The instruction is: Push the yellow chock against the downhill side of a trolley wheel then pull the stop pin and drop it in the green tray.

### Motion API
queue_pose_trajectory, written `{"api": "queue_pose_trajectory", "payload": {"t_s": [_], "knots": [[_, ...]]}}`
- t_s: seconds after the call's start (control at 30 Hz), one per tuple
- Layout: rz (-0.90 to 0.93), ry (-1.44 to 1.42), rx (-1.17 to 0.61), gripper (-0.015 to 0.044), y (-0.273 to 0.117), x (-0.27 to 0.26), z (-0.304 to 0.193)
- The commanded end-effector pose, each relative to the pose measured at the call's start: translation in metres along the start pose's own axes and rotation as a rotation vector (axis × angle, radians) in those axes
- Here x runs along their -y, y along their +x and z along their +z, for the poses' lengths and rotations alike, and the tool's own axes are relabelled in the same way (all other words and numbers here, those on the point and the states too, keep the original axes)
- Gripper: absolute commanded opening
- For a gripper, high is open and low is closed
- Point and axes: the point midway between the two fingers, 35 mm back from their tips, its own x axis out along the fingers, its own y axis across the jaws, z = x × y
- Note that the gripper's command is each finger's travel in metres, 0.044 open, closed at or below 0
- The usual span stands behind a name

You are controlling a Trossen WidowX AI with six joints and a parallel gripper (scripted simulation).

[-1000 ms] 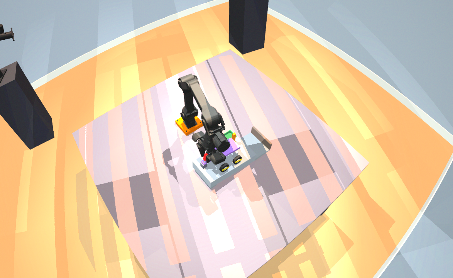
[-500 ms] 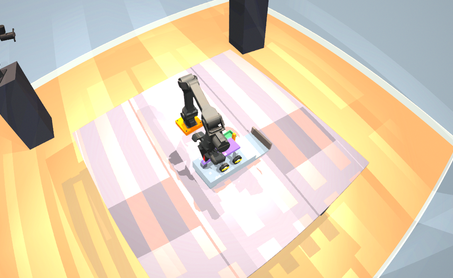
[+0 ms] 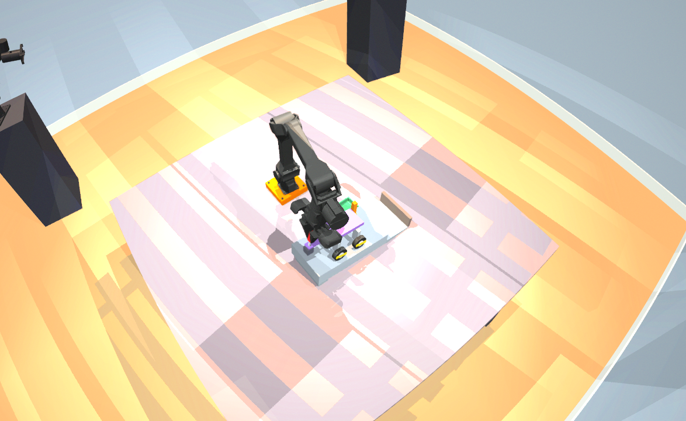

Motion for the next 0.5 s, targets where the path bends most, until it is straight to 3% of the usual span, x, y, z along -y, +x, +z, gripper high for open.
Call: {"api": "queue_pose_trajectory", "payload": {"t_s": [0.0, 0.47], "knots": [[-0.008, 0.003, -0.001, 0.0, -0.0053, 0.0, -0.0012], [-0.008, 0.003, -0.001, 0.0, -0.0115, -0.0001, -0.0014]]}}
